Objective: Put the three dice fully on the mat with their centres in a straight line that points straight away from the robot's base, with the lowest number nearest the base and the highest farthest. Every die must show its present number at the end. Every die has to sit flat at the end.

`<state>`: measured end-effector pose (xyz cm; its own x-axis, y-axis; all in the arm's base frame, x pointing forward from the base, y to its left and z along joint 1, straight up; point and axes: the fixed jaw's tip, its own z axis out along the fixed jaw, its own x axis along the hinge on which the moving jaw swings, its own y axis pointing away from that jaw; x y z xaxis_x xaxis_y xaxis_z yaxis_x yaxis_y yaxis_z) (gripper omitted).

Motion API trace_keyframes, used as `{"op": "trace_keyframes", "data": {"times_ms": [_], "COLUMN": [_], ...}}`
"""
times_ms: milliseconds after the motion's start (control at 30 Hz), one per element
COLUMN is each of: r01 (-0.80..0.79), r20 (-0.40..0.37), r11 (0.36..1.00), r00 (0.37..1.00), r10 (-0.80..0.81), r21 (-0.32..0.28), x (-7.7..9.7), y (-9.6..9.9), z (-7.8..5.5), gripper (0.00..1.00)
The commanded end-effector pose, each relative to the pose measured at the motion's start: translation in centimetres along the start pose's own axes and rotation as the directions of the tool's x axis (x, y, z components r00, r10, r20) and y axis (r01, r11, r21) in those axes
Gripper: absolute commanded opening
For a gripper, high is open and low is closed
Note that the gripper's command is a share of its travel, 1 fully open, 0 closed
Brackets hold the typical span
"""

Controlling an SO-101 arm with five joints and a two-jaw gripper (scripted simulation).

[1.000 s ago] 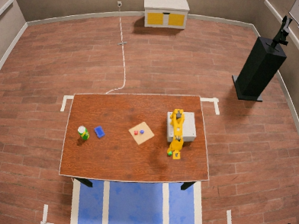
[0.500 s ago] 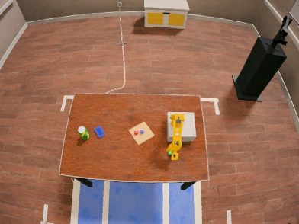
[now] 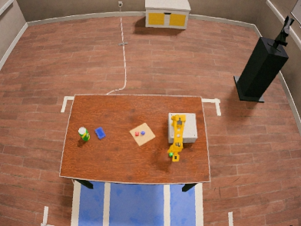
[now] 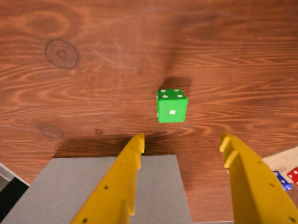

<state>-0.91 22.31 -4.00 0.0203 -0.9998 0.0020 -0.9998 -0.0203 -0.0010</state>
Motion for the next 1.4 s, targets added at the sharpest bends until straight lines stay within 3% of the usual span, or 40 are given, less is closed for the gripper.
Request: {"op": "trace_keyframes", "data": {"times_ms": [0, 667, 1367], "r01": [-0.001, -0.001, -0.001], "r20": [0.0, 0.0, 0.0], "r11": [1.0, 1.0, 1.0], "r00": [1.0, 1.0, 1.0], "r10": [0.001, 0.001, 0.001], "r21": [-0.001, -0.001, -0.001], "x": [0.0, -0.1, 0.0], "y": [0.2, 0.2, 0.2], "z": [0.2, 1.2, 4.3], "gripper": [0.31, 0.31, 0.31]}}
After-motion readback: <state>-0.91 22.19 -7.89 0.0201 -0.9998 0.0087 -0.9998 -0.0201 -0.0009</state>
